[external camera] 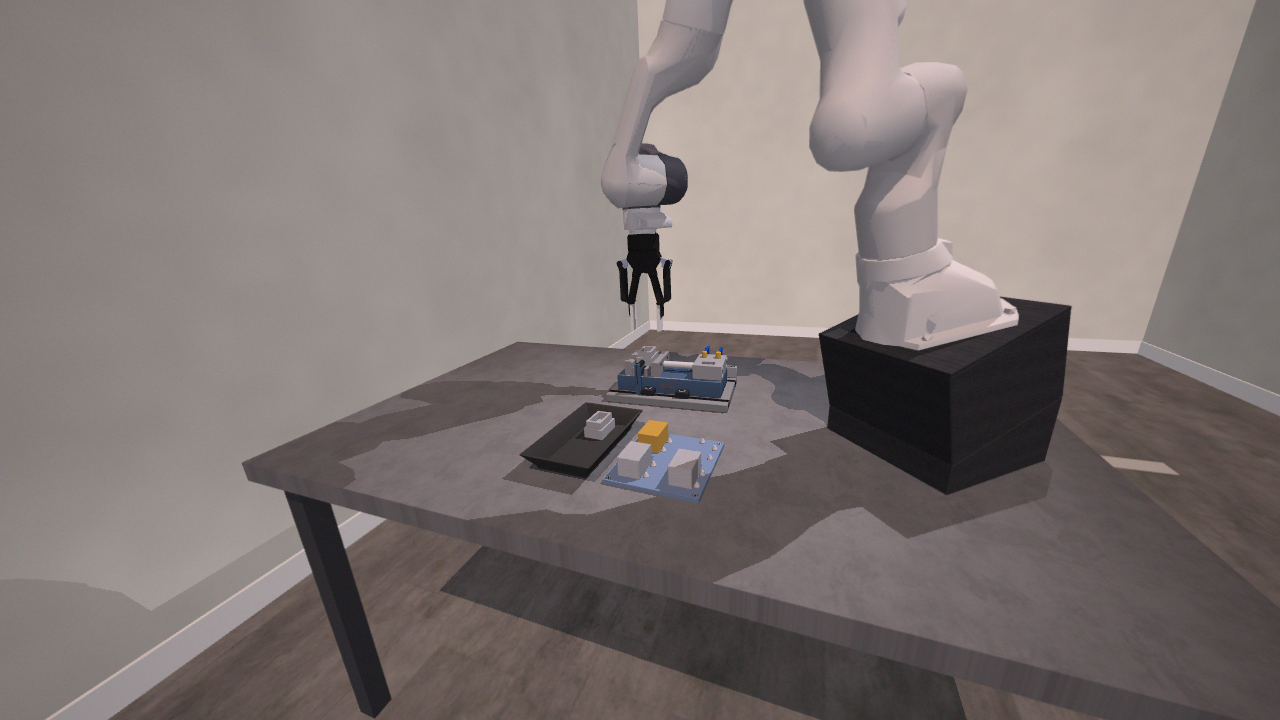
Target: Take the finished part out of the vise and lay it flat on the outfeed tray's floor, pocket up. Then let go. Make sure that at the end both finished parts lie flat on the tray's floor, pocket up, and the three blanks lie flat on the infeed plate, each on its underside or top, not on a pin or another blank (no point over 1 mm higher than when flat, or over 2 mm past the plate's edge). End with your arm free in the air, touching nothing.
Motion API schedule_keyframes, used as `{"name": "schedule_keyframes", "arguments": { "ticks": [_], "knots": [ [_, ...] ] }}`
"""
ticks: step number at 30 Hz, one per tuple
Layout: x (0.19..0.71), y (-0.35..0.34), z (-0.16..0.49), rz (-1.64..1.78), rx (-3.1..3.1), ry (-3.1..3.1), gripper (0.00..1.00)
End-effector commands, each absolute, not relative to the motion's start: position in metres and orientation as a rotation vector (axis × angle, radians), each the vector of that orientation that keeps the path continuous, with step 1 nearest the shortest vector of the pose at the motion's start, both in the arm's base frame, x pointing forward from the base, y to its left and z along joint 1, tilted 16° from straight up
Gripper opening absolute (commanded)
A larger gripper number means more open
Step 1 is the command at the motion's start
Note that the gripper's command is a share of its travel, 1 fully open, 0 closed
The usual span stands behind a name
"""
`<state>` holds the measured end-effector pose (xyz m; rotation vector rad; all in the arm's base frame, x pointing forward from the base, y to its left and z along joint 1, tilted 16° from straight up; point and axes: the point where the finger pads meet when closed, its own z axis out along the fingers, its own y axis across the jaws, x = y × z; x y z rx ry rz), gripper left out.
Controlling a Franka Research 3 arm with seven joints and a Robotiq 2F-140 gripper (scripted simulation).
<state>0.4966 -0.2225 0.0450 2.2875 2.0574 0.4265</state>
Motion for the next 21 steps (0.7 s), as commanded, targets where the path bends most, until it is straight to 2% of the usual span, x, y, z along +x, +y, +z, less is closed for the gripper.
{"name": "schedule_keyframes", "arguments": {
  "ticks": [1,21],
  "knots": [
    [0.5,-0.224,0.039,0.422,2.285,2.051,0.4],
    [0.507,-0.219,0.009,0.422,2.285,2.051,0.4]
  ]
}}
